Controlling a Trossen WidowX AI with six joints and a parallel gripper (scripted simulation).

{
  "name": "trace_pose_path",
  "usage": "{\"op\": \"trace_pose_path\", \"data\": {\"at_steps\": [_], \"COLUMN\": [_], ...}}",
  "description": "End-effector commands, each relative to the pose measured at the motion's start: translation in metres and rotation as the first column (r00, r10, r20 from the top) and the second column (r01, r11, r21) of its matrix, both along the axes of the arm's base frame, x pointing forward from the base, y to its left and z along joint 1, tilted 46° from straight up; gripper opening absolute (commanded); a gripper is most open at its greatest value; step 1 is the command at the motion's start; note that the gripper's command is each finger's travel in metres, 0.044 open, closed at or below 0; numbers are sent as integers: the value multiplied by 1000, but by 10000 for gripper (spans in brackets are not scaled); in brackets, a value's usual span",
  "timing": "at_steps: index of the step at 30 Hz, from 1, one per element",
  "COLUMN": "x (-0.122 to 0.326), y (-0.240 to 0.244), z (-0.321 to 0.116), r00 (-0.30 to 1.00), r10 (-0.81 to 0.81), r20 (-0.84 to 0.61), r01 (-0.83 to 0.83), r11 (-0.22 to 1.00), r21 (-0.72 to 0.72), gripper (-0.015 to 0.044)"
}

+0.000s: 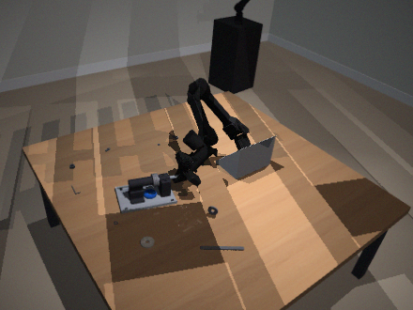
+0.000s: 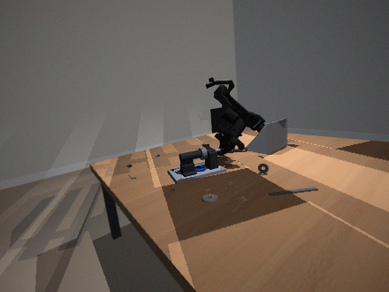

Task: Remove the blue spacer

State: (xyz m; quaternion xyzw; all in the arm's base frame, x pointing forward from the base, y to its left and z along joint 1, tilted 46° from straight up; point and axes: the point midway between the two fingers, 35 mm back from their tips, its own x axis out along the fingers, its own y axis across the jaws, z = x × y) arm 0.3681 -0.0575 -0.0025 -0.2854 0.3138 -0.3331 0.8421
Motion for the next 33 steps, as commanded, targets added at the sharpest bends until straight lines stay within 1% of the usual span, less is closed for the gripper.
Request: {"op": "trace_pose_path", "data": {"at_steps": [1, 33], "x": [5, 13], "y": [1, -2], "z": [2, 4], "r00": [1000, 1000], "r10": [5, 5], "r20": [8, 9], "r01": [-5, -5], "r11": [1000, 1000], "r21": [3, 3], "gripper": [0, 0]}}
